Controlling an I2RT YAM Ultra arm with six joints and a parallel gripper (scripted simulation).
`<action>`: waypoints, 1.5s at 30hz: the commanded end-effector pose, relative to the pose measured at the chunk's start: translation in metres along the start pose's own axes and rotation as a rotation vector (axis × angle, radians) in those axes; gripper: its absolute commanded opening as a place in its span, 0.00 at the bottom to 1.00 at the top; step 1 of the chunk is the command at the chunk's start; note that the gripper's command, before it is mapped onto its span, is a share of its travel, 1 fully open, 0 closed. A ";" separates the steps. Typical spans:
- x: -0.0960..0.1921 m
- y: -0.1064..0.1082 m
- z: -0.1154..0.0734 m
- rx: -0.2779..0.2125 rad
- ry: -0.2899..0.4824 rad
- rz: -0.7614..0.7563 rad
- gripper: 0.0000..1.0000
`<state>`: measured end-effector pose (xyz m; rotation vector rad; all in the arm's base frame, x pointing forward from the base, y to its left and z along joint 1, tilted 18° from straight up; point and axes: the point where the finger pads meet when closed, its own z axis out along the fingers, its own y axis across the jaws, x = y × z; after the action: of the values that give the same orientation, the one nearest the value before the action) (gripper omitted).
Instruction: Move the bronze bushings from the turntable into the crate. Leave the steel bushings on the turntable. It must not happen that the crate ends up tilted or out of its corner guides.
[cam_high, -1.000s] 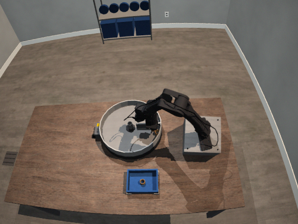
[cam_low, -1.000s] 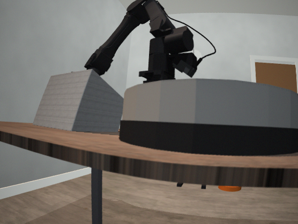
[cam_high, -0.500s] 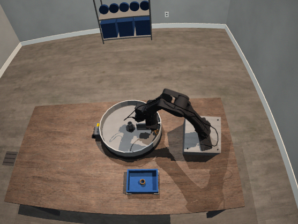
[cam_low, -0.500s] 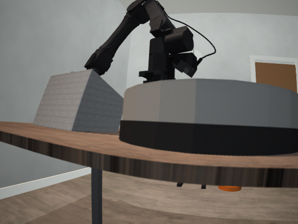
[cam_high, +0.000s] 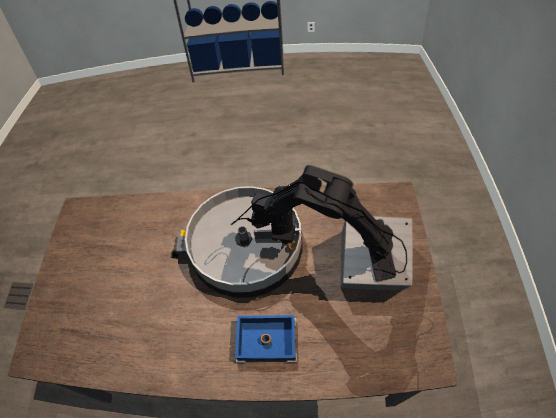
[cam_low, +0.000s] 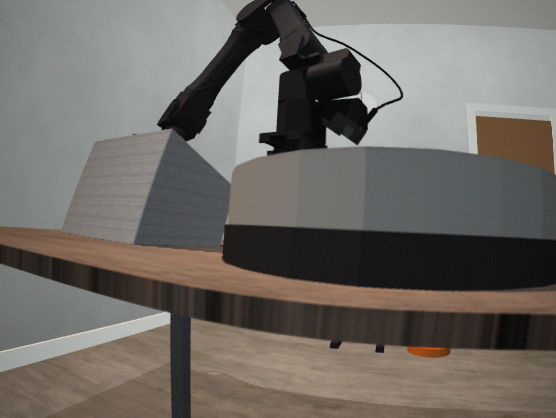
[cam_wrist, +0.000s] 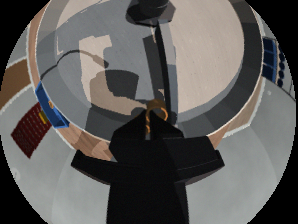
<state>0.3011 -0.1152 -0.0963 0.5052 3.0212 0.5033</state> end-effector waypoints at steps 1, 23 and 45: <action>0.006 -0.008 0.007 0.019 0.015 0.019 0.00; -0.008 -0.006 -0.076 0.030 -0.029 -0.002 0.00; -0.007 -0.005 -0.101 0.027 -0.030 -0.001 0.00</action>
<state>0.2914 -0.1415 -0.0170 0.5113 3.0355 0.4934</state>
